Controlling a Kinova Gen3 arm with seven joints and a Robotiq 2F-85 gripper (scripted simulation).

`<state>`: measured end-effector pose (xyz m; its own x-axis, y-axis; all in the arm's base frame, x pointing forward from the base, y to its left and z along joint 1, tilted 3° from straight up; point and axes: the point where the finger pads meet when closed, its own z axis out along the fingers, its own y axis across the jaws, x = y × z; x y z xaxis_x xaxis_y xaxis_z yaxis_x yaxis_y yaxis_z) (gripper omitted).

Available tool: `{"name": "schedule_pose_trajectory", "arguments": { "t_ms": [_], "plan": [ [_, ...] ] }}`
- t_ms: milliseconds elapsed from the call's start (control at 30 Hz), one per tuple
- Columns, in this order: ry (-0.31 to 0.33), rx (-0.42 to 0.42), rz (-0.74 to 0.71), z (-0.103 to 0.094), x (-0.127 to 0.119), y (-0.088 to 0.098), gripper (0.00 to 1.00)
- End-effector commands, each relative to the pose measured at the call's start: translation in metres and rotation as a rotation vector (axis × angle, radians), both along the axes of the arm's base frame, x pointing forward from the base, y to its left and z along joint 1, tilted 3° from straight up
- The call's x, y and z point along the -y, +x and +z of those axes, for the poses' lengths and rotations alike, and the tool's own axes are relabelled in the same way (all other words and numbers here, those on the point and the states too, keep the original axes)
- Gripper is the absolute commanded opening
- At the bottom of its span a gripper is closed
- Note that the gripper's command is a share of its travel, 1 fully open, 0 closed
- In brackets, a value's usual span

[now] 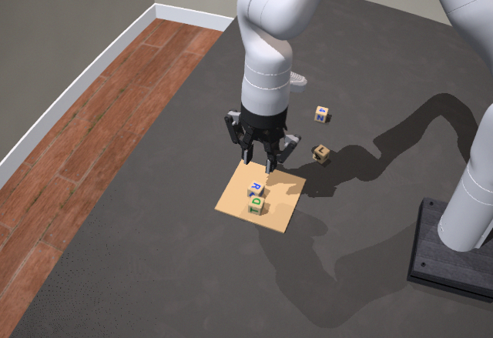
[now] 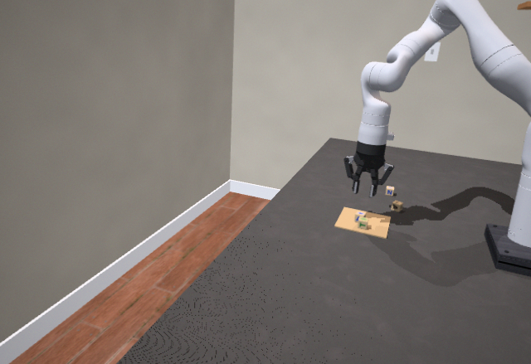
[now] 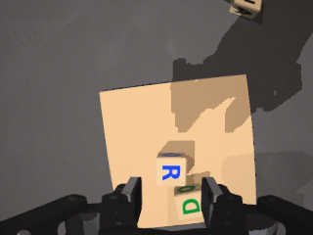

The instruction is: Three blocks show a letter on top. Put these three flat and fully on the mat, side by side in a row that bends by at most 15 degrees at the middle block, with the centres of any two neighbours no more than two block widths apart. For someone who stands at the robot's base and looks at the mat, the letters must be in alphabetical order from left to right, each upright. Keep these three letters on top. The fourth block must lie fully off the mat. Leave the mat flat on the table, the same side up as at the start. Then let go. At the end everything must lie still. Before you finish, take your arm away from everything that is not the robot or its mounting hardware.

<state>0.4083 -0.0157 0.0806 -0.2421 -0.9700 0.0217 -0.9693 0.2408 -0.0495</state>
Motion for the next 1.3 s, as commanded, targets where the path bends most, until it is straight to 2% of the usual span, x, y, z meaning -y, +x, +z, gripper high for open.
{"name": "schedule_pose_trajectory", "arguments": {
  "t_ms": [0, 1267],
  "plan": [
    [0.001, -0.001, 0.002, -0.003, -0.001, 0.0, 0.41],
    [0.001, -0.001, 0.002, -0.045, 0.0, 0.002, 0.41]
  ]
}}
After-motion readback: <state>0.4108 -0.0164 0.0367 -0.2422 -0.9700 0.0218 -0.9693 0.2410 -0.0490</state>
